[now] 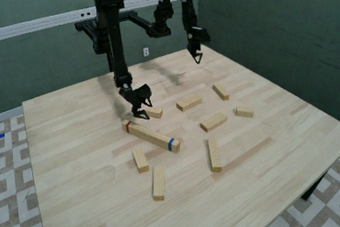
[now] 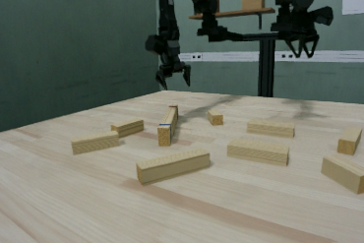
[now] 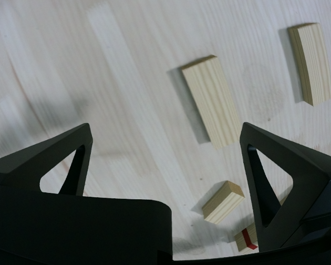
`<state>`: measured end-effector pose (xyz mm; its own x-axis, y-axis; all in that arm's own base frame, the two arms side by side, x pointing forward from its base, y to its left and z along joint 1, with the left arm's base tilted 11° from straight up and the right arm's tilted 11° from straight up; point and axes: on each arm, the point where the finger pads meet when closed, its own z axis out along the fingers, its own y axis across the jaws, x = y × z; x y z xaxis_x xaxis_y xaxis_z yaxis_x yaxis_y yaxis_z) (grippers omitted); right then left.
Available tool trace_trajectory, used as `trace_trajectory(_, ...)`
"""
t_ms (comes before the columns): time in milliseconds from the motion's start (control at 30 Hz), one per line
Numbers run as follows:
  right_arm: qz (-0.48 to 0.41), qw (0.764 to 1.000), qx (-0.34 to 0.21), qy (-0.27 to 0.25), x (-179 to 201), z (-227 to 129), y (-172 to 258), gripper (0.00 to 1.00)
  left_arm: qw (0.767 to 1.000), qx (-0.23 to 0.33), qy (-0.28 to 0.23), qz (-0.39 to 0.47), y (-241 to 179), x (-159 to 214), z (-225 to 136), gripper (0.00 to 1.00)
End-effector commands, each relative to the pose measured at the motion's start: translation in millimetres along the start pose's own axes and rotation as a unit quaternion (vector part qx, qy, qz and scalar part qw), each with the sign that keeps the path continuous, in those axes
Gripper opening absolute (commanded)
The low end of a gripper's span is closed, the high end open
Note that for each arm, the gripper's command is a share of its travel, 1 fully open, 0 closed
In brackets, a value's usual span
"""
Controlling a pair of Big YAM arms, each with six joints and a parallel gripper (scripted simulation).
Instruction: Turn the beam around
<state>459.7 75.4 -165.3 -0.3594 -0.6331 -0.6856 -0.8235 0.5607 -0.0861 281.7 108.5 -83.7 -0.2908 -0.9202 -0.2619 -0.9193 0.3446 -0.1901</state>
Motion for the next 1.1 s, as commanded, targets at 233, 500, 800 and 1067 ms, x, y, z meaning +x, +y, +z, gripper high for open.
trace_trajectory(233, -0.012, 0.999, 0.015, 0.028, 29, 14, -37, 0.77, 0.988, -0.008, -0.148, -0.048, -140, 25, 66, 1.00)
trace_trajectory(500, 0.126, 0.982, 0.017, 0.137, 39, 43, -26, 0.63, 0.980, -0.014, -0.197, -0.037, -189, 35, 88, 1.00)
trace_trajectory(800, 0.186, 0.943, 0.070, 0.266, 54, 57, -28, 0.63, 0.976, -0.016, -0.215, -0.014, -209, 41, 94, 1.00)
trace_trajectory(1067, 0.193, 0.928, 0.092, 0.304, 54, 66, -36, 0.63, 0.976, -0.037, -0.154, 0.151, -216, 37, 89, 1.00)
